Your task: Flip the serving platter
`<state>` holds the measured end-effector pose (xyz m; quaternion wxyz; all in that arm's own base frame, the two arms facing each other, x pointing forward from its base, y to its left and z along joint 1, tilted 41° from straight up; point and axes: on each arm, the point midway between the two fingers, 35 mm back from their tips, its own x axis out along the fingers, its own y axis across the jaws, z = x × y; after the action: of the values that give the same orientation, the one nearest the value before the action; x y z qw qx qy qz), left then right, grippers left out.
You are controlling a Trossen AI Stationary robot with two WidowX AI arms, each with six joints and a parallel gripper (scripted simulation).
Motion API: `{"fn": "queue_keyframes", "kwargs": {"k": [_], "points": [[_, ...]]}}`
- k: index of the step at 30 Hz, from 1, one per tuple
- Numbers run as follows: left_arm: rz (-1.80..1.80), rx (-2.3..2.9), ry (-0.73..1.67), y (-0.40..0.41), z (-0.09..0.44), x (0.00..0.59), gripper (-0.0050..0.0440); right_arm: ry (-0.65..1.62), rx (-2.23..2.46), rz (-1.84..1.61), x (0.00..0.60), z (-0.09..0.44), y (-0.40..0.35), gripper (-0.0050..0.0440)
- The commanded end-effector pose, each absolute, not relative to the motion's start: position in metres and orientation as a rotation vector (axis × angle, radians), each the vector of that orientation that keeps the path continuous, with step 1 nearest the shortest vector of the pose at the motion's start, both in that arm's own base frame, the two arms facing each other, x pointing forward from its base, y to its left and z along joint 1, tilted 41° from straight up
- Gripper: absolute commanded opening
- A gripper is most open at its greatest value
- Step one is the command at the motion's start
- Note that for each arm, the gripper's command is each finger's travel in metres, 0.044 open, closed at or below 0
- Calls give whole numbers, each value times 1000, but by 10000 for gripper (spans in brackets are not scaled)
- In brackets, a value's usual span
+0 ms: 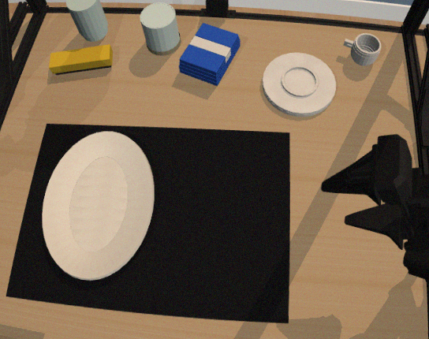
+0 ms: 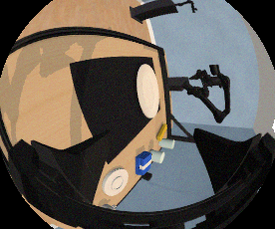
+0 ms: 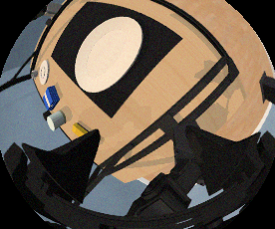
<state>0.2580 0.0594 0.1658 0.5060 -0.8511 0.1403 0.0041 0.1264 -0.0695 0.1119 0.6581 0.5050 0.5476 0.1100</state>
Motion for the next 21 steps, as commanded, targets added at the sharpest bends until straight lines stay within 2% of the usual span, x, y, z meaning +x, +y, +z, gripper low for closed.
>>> {"fn": "queue_keyframes", "kwargs": {"k": [1,12,21], "points": [[-28,-2151,337,68,160,243,440,1236,1144,251,127,113,-70,440],[-27,-2122,343,65,161,247,440,1238,1097,242,128,109,-72,440],[-35,-1744,417,15,175,287,440,1189,546,128,152,85,-105,440]]}}
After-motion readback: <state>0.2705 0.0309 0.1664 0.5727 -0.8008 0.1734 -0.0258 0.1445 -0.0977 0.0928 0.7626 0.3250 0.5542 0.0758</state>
